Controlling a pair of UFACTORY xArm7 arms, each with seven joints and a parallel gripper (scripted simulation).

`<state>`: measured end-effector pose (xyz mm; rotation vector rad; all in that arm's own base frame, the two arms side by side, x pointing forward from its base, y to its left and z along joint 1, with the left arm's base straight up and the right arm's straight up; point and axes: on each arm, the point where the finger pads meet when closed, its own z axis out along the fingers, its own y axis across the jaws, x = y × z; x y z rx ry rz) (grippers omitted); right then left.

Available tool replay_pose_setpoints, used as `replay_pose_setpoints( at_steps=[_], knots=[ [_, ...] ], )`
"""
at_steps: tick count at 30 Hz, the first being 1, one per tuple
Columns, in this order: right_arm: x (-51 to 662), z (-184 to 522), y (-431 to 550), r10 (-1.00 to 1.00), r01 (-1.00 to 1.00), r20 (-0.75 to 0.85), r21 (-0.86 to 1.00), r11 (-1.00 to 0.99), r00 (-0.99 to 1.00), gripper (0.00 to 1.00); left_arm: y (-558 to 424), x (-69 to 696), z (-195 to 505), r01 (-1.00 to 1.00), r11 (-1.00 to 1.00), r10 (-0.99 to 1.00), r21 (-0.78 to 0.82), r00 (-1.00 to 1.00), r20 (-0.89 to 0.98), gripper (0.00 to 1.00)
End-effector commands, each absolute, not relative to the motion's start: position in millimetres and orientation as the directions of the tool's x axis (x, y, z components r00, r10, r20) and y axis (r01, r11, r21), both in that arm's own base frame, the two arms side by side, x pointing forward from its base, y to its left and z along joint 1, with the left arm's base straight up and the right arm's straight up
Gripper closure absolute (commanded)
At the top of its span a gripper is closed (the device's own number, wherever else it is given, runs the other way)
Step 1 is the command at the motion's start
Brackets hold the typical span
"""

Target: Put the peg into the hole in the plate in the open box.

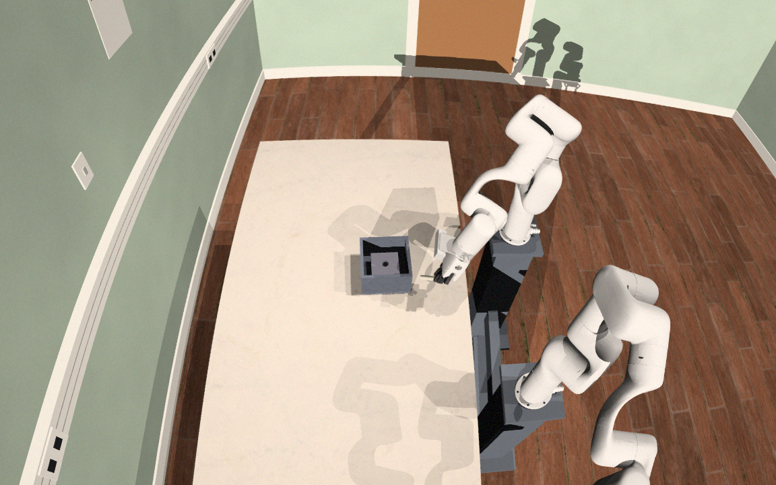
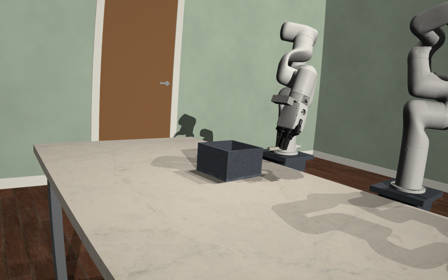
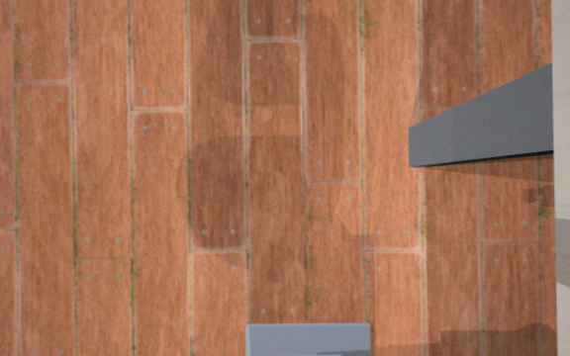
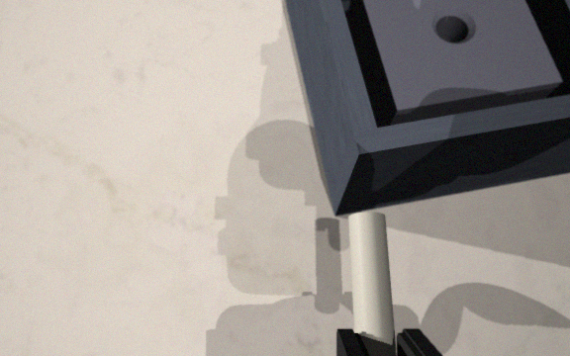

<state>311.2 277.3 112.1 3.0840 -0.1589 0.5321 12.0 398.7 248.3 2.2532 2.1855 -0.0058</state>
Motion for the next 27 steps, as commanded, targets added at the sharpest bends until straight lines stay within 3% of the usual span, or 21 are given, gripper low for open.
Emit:
replay_pose_setpoints(
  at_steps=[1,16,27],
  knots=[
    [312.0,113.1,278.3,-0.172,-0.182,0.344,-0.002,-0.983,0.923,1.0,399.8,12.2,250.0,1.0,-0.031,1.0,0.0,0.031,0.0,0.0],
    [312.0,113.0,278.3,-0.522,-0.555,0.343,-0.003,-0.832,0.781,1.0,399.8,12.2,250.0,1.0,-0.031,1.0,0.0,0.031,0.0,0.0],
    [312.0,113.0,278.3,-0.787,-0.837,0.342,-0.003,-0.548,0.514,1.0,399.8,12.2,250.0,1.0,-0.031,1.0,0.0,0.031,0.0,0.0]
  ],
)
